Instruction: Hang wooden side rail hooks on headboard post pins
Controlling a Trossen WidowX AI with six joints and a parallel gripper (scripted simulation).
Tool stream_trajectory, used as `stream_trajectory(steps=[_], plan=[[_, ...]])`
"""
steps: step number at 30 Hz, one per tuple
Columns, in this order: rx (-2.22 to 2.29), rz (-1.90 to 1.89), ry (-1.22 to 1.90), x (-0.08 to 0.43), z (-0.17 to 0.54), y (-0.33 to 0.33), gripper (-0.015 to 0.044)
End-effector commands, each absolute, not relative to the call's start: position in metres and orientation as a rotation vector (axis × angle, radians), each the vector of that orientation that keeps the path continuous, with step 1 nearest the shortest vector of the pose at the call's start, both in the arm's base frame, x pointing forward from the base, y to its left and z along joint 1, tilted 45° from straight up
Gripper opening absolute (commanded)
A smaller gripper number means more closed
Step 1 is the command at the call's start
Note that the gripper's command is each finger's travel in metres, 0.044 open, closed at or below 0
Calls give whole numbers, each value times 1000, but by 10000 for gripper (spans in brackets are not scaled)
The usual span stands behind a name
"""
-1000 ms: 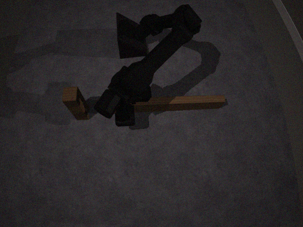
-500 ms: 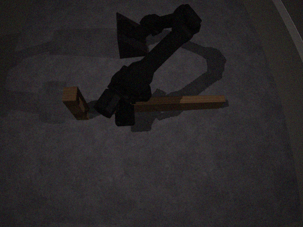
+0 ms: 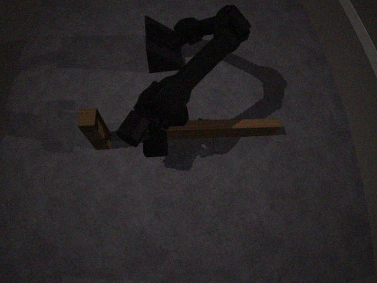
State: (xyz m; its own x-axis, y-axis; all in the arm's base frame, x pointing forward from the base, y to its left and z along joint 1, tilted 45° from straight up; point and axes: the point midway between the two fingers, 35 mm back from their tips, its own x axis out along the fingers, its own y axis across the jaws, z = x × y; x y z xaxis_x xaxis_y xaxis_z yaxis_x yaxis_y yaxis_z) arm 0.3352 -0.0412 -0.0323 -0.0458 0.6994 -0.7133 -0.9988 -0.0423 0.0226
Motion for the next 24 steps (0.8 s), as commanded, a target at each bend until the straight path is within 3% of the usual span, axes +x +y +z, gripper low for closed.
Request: stream_trajectory(steps=[1, 24], plan=[[-643, 1516, 622, 338, -28, -47, 0], [-643, 1516, 622, 338, -26, -50, 0]])
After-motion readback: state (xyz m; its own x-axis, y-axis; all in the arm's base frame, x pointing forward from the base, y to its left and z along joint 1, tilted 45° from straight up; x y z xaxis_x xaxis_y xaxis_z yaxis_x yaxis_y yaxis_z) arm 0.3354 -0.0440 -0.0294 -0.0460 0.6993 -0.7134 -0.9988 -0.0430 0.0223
